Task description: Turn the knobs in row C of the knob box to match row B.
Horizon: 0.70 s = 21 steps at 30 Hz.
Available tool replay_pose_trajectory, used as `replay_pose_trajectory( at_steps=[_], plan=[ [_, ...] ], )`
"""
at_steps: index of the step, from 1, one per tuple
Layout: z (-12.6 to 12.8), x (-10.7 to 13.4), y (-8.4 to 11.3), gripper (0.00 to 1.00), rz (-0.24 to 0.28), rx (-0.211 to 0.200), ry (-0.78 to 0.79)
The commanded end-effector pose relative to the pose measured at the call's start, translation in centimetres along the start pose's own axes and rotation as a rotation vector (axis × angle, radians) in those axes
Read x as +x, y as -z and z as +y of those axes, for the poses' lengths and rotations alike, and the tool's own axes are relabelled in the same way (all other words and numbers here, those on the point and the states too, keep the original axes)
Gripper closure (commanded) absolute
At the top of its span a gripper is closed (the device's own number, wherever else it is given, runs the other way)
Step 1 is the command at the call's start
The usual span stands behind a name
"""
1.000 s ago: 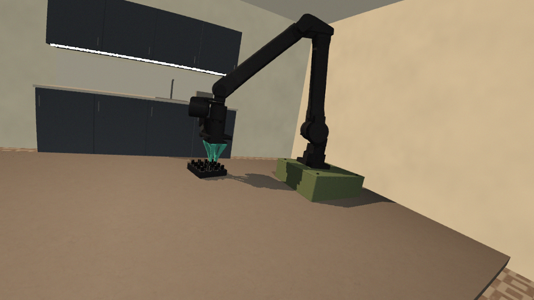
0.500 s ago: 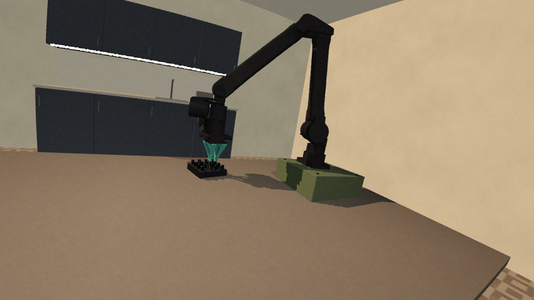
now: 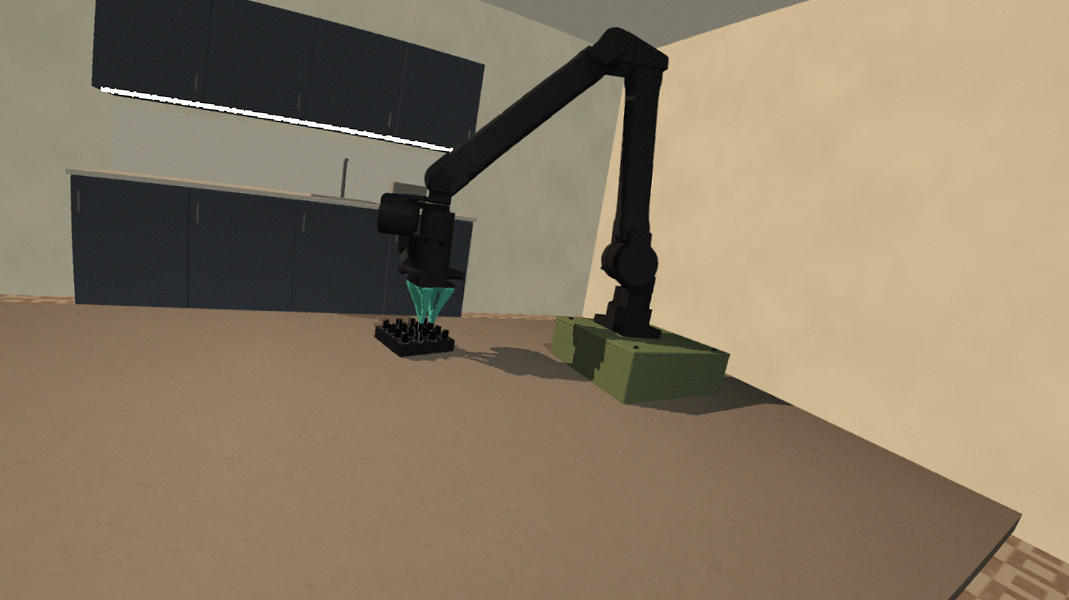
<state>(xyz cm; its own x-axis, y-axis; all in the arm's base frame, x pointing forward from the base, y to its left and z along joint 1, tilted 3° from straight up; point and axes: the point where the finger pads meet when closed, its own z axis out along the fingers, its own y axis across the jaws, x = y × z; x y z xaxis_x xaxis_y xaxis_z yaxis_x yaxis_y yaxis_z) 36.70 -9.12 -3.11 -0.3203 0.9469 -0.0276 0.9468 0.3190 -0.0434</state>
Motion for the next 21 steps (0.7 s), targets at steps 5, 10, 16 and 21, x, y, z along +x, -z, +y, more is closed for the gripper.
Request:
replay_pose_trajectory(
  at_steps=[5, 10, 16, 21],
  plan=[
    [0.62, -0.76, 0.01, 0.81, -0.016, -0.018, 0.001],
    [0.62, -0.76, 0.01, 0.81, -0.016, -0.018, 0.001],
    [0.60, -0.72, 0.00, 0.81, -0.015, -0.018, 0.001],
    [0.77, -0.15, 0.20, 0.81, -0.018, -0.022, 0.001]
  ],
)
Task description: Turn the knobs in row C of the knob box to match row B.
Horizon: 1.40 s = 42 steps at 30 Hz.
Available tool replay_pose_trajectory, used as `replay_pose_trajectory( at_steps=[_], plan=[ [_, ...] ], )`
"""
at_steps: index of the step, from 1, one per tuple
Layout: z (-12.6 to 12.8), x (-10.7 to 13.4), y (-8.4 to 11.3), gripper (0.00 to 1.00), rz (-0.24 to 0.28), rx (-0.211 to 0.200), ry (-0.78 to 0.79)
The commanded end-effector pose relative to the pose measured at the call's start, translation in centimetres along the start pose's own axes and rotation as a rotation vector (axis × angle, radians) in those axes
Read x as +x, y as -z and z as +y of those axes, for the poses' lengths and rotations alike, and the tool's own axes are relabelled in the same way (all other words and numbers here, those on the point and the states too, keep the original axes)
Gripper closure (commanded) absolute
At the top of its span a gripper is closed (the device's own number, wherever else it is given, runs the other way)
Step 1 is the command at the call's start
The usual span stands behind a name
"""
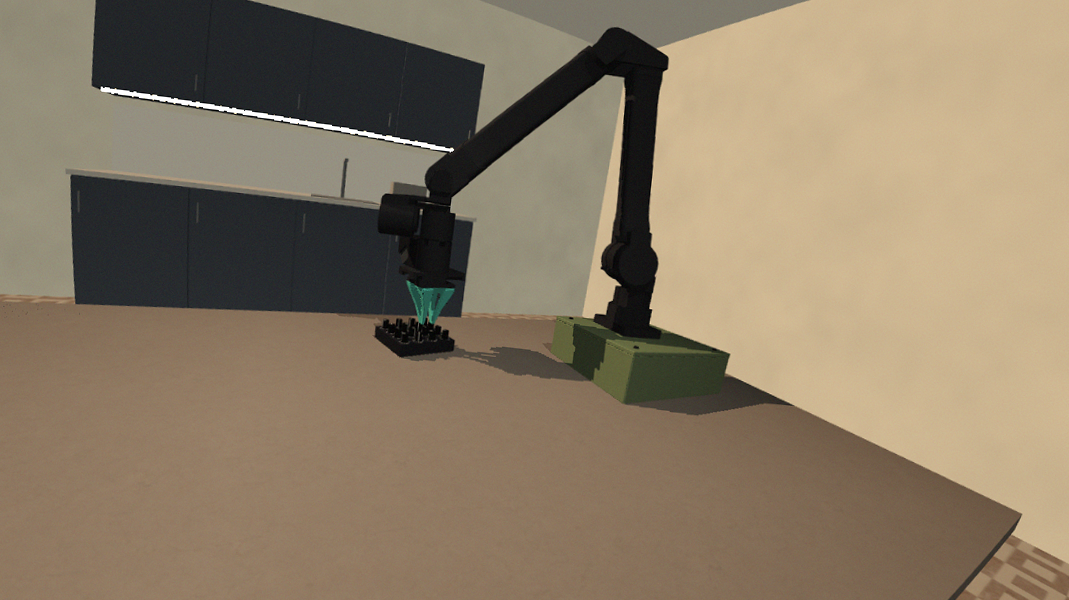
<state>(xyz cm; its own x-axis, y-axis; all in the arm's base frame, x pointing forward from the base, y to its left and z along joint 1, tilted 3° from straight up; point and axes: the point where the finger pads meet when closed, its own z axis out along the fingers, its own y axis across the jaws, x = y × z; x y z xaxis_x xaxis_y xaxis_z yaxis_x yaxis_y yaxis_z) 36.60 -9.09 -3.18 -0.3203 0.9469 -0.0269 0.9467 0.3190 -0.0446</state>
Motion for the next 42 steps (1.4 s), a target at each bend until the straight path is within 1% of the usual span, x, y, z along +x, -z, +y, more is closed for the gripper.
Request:
replay_pose_trajectory(
  at_steps=[1, 6, 8, 42],
  plan=[
    [1.10, -0.15, 0.45, 0.81, -0.021, -0.028, 0.001],
    [0.97, 0.09, 0.53, 0.81, -0.021, -0.029, 0.000],
    [1.36, -0.11, 0.83, 0.81, -0.026, -0.038, 0.000],
    [1.27, -0.12, 0.77, 0.81, -0.026, -0.036, 0.000]
  ],
)
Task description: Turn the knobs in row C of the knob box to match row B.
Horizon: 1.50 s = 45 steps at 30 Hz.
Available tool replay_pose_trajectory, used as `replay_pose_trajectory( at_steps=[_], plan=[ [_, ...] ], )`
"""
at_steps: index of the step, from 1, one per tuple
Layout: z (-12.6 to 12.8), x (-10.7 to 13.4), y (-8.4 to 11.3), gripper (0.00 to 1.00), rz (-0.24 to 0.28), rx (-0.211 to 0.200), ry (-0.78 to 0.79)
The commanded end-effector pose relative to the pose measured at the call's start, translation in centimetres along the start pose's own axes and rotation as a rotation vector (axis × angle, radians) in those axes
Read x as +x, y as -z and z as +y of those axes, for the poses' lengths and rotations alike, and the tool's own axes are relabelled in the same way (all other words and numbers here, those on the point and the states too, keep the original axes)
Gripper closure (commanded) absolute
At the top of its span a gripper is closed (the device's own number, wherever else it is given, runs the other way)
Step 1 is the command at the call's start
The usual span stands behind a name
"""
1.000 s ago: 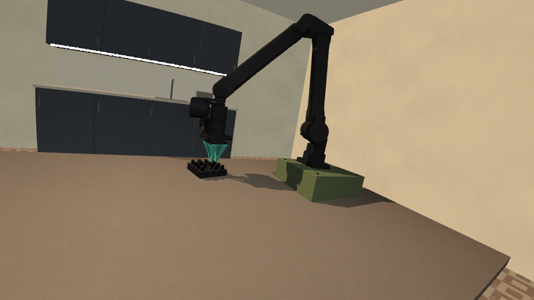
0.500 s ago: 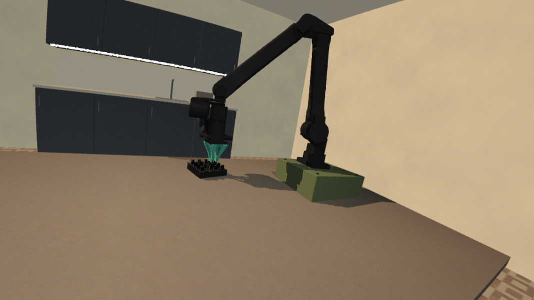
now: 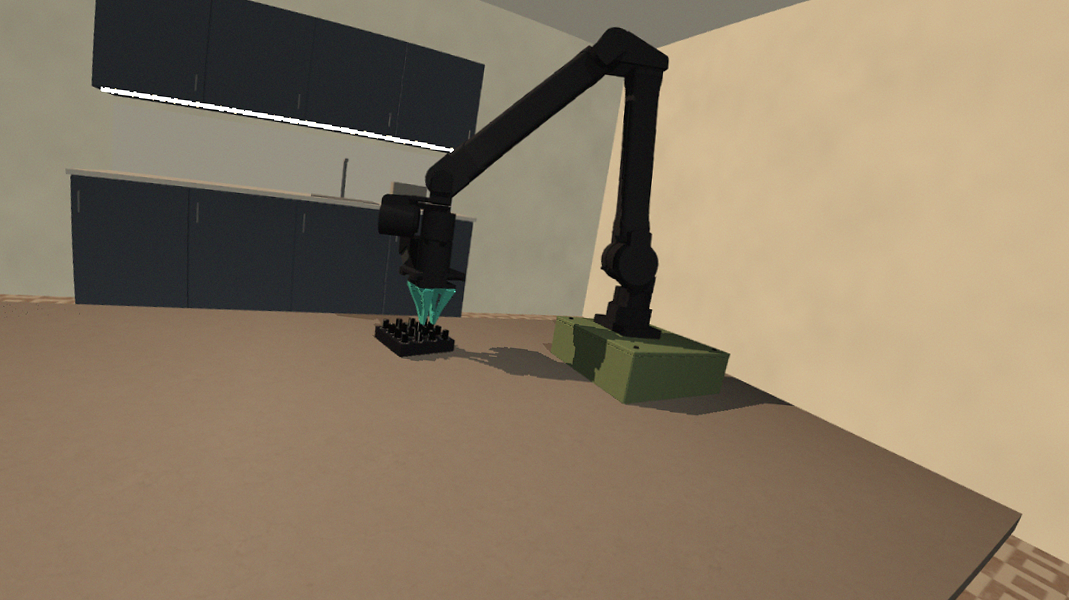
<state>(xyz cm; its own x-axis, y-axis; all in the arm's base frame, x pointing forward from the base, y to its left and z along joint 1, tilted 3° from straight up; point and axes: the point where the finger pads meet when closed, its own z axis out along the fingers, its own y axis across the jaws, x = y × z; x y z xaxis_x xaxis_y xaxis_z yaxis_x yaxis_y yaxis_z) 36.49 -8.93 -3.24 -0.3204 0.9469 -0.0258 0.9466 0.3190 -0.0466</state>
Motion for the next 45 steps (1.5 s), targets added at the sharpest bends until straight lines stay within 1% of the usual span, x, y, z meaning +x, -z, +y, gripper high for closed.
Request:
replay_pose_trajectory(
  at_steps=[1, 17, 45],
  plan=[
    [1.31, -0.30, 0.83, 0.81, -0.027, -0.038, 0.000],
    [1.91, -0.40, 0.88, 0.81, -0.029, -0.042, 0.001],
    [1.90, -0.45, 0.88, 0.81, -0.029, -0.042, -0.001]
  ],
)
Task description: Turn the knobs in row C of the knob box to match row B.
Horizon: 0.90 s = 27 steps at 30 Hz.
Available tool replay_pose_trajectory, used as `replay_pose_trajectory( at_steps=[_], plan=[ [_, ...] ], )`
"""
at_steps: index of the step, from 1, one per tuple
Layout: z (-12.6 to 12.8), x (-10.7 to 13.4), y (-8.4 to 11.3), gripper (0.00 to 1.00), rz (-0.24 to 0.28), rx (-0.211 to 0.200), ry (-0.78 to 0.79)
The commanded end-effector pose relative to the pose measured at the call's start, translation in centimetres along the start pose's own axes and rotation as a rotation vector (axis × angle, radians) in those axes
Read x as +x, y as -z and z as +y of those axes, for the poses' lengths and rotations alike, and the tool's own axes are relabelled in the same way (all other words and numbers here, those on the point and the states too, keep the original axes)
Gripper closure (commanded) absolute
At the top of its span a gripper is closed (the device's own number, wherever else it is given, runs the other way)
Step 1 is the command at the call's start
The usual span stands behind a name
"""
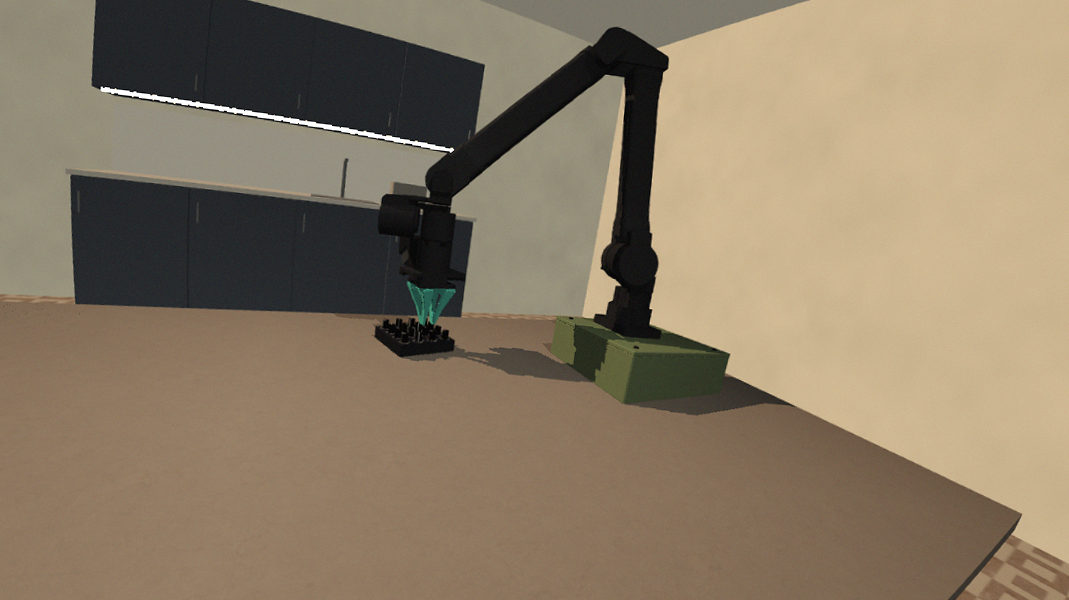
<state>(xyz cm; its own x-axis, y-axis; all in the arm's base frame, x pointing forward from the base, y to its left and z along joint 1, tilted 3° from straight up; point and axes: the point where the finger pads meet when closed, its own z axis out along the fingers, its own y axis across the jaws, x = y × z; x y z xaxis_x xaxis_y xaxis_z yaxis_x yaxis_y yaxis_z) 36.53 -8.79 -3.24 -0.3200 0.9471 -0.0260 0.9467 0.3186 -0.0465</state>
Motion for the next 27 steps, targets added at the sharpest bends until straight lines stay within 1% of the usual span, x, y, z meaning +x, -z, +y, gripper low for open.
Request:
replay_pose_trajectory(
  at_steps=[1, 27],
  plan=[
    [1.82, -0.58, 0.87, 0.81, -0.028, -0.042, 0.000],
    [2.32, -0.84, 0.95, 0.81, -0.031, -0.046, 0.000]
  ],
)
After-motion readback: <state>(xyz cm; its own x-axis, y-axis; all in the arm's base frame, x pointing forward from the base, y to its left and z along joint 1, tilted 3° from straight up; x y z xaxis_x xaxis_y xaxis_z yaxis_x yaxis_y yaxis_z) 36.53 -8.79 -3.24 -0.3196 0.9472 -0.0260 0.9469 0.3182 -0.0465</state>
